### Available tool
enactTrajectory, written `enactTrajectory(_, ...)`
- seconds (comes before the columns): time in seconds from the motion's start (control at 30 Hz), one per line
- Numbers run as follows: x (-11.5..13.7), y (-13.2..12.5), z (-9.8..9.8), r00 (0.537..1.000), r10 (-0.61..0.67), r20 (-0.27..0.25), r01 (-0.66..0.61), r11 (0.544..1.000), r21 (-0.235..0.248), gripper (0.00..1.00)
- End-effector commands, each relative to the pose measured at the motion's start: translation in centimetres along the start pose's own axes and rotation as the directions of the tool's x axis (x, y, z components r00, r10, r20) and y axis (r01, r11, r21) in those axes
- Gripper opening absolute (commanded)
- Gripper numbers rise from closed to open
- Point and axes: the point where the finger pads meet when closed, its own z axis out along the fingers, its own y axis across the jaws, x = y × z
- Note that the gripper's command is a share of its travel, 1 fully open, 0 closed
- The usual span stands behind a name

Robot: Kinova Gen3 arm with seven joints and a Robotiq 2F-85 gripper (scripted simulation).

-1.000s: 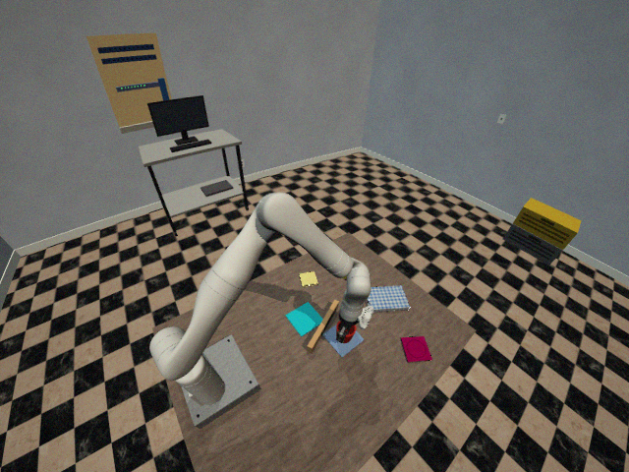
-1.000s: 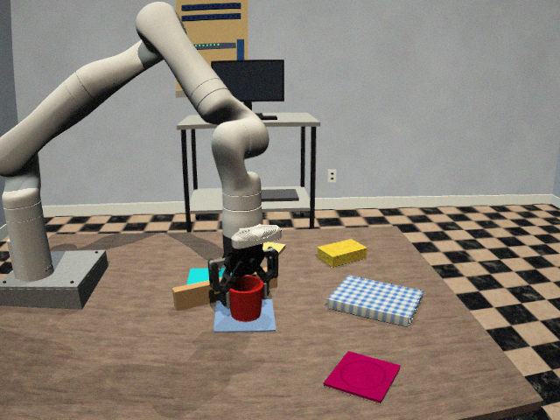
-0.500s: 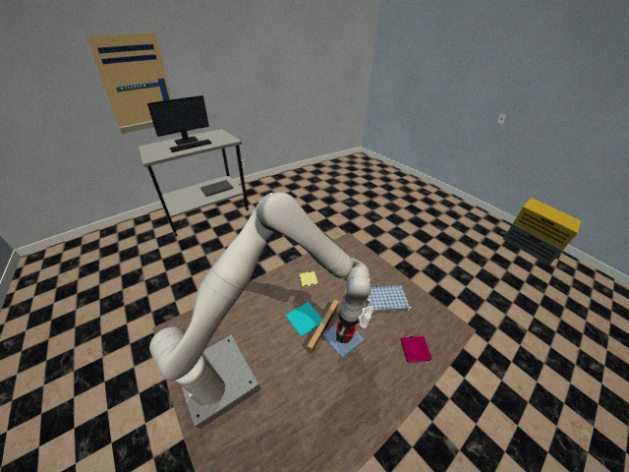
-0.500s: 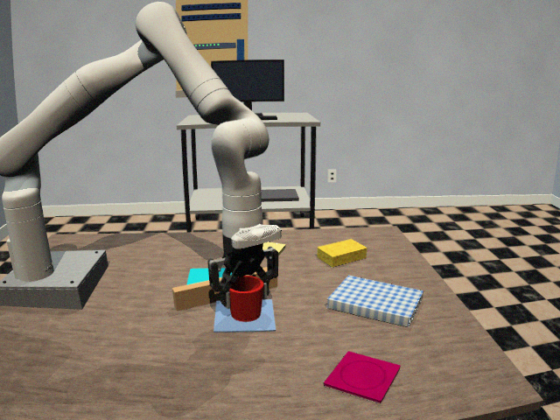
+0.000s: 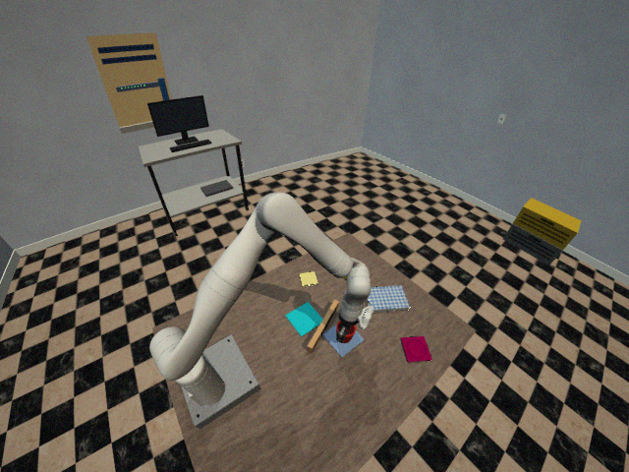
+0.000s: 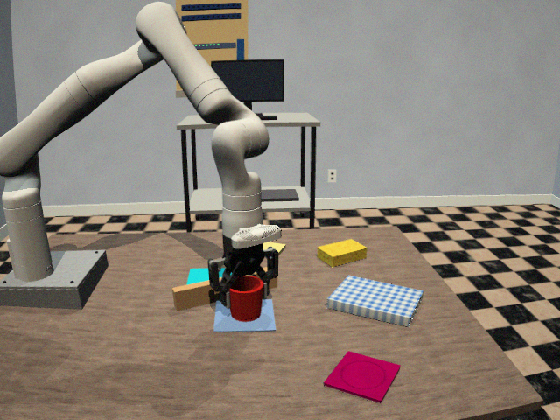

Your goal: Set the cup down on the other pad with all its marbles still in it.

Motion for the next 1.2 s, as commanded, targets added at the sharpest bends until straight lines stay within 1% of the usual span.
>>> enactTrajectory(0.0, 0.0, -0.1, -0.1, 1.0, 0.0, -0.001, 0.0, 1.0, 0.002, 0.82)
enactTrajectory(0.37, 0.0, -0.1, -0.1, 1.0, 0.0, -0.001, 0.0, 1.0, 0.002, 0.82)
enactTrajectory(0.6, 0.0, -0.1, -0.5, 1.0, 0.0, -0.001, 0.0, 1.0, 0.002, 0.82)
enactTrajectory(0.8, 0.0, 0.0, -1.6, 1.0, 0.0, -0.001, 0.0, 1.0, 0.002, 0.82)
enactTrajectory(1.03, 0.0, 0.0, -3.7, 1.0, 0.0, -0.001, 0.0, 1.0, 0.002, 0.82)
enactTrajectory(1.1, 0.0, 0.0, -3.7, 1.0, 0.0, -0.001, 0.0, 1.0, 0.002, 0.82)
enactTrajectory(1.17, 0.0, 0.0, -4.3, 1.0, 0.0, -0.001, 0.0, 1.0, 0.002, 0.82)
